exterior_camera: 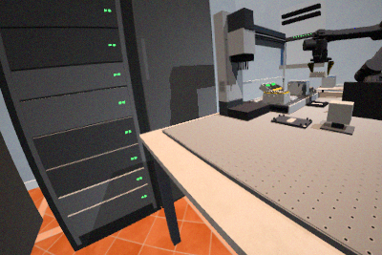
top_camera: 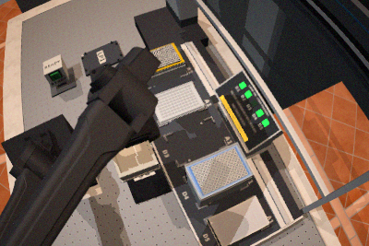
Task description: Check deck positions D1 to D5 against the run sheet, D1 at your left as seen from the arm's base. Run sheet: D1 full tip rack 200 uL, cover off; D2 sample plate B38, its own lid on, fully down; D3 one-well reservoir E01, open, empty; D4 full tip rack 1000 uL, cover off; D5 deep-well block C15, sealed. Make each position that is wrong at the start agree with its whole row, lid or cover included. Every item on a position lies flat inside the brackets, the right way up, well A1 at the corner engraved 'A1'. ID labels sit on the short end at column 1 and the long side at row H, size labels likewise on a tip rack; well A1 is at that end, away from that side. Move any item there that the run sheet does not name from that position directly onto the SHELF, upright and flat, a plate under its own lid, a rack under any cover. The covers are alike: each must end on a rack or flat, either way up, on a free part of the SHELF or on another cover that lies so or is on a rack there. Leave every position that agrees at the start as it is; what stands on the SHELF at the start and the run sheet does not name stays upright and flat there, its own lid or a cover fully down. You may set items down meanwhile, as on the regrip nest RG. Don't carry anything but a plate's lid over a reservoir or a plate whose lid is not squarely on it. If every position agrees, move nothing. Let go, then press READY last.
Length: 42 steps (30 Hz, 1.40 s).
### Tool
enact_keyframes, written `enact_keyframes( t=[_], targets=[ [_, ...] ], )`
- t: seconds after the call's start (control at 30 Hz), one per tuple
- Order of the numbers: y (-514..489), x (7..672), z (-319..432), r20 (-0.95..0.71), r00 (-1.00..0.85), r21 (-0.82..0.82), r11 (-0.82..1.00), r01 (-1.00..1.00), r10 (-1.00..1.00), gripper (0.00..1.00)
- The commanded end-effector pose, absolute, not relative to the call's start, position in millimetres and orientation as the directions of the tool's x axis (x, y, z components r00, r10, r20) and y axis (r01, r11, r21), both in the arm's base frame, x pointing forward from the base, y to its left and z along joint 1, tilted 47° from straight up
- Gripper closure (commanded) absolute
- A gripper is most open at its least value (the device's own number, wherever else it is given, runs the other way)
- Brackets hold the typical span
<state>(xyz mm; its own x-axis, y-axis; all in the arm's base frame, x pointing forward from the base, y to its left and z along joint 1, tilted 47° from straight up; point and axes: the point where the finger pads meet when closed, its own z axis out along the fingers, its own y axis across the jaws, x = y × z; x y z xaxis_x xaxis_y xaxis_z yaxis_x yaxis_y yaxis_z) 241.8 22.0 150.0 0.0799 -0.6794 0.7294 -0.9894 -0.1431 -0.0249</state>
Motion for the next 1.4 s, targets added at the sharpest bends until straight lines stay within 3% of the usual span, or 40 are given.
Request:
enact_keyframes(
  t=[0.0,0.93,1.37],
  targets=[
    [39.0,253.0,166.2,0.718,0.054,-0.064,-0.143,-0.988,-0.693,1.00],
    [42.4,229.0,171.1,0.728,0.071,-0.038,-0.143,-0.989,-0.682,1.00],
    [43.4,237.0,176.7,0.694,-0.170,-0.212,0.028,-0.977,-0.700,1.00]
  ],
)
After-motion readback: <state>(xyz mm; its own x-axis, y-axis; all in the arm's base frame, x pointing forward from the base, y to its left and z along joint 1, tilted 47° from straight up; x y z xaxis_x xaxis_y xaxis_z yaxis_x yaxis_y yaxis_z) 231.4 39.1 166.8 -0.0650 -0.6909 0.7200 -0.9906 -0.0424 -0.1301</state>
